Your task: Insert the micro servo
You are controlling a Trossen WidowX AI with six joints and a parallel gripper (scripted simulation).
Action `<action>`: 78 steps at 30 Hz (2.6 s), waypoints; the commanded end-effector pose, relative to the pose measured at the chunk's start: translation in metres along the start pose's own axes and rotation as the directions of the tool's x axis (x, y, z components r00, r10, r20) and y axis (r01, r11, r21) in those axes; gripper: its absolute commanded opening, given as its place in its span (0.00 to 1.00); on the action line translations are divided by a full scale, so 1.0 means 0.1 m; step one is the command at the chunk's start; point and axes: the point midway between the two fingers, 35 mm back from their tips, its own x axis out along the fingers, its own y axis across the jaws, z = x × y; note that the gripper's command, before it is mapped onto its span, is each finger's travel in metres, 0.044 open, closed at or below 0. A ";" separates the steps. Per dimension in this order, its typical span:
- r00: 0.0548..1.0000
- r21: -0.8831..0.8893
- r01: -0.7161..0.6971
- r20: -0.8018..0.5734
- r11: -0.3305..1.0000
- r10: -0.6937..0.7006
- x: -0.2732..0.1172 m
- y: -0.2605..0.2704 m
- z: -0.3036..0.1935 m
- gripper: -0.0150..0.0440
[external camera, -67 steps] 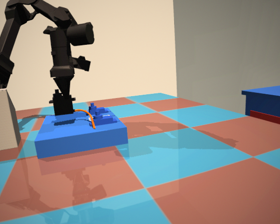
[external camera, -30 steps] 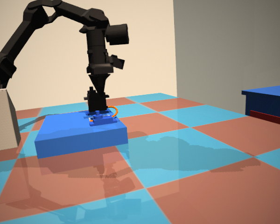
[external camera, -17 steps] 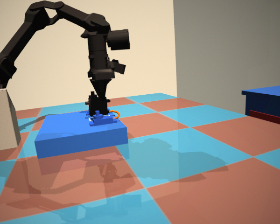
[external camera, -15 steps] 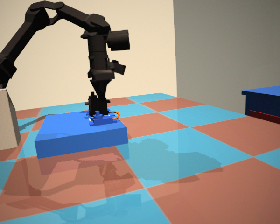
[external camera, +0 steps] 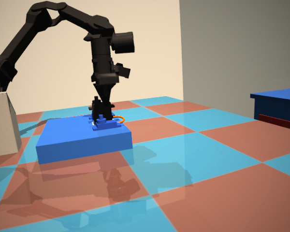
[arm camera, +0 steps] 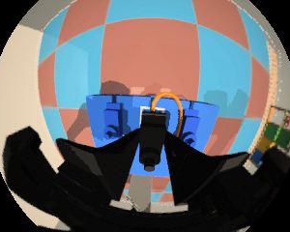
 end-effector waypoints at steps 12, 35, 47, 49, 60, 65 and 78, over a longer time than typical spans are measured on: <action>1.000 0.005 -0.005 0.004 1.000 0.005 0.15 0.01 0.01 0.25; 1.000 0.005 -0.006 0.004 1.000 0.006 0.42 0.01 0.01 0.25; 1.000 0.005 -0.006 0.004 1.000 0.006 0.46 0.01 0.00 0.57; 1.000 0.006 -0.005 0.004 1.000 0.005 0.43 0.00 0.00 0.57; 1.000 0.014 -0.005 0.008 1.000 0.005 0.03 -0.01 -0.17 0.71; 1.000 0.013 0.003 0.004 1.000 -0.003 -0.36 -0.04 -0.72 0.93; 1.000 0.018 -0.001 0.010 1.000 0.001 -0.91 -0.01 -1.08 1.00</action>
